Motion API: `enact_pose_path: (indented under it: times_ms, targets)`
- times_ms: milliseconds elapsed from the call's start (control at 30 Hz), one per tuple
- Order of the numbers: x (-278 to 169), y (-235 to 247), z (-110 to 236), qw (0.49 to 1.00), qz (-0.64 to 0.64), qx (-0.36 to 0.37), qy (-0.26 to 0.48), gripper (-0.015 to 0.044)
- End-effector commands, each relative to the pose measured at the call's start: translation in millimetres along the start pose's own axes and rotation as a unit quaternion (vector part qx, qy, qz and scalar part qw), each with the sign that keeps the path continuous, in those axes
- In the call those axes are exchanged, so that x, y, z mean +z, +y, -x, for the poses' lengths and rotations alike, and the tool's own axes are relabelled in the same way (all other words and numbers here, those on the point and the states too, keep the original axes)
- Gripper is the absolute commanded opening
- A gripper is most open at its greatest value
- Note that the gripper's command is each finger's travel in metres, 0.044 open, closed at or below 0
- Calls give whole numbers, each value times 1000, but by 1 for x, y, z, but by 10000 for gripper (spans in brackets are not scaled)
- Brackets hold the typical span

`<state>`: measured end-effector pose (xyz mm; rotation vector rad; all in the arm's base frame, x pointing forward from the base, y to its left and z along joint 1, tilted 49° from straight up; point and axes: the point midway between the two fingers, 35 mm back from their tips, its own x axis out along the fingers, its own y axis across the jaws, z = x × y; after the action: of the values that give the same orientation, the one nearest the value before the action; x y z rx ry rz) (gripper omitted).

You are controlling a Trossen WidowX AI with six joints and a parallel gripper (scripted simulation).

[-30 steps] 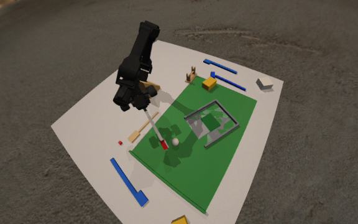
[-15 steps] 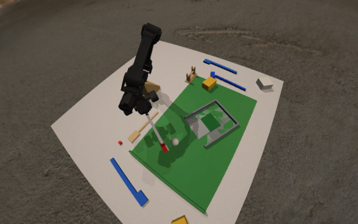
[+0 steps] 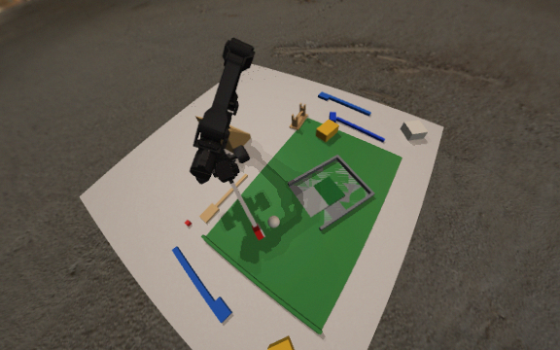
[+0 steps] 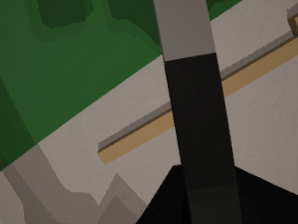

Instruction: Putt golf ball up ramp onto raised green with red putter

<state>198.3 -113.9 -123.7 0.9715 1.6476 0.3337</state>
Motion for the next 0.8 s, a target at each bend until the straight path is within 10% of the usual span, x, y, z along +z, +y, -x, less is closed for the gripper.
enact_pose_path:
  times_ms: [0,767]
  targets:
    - [1,1,-6,1000,-1,2,-3,0]
    - [0,-30,-10,1000,-2,1,-4,0]
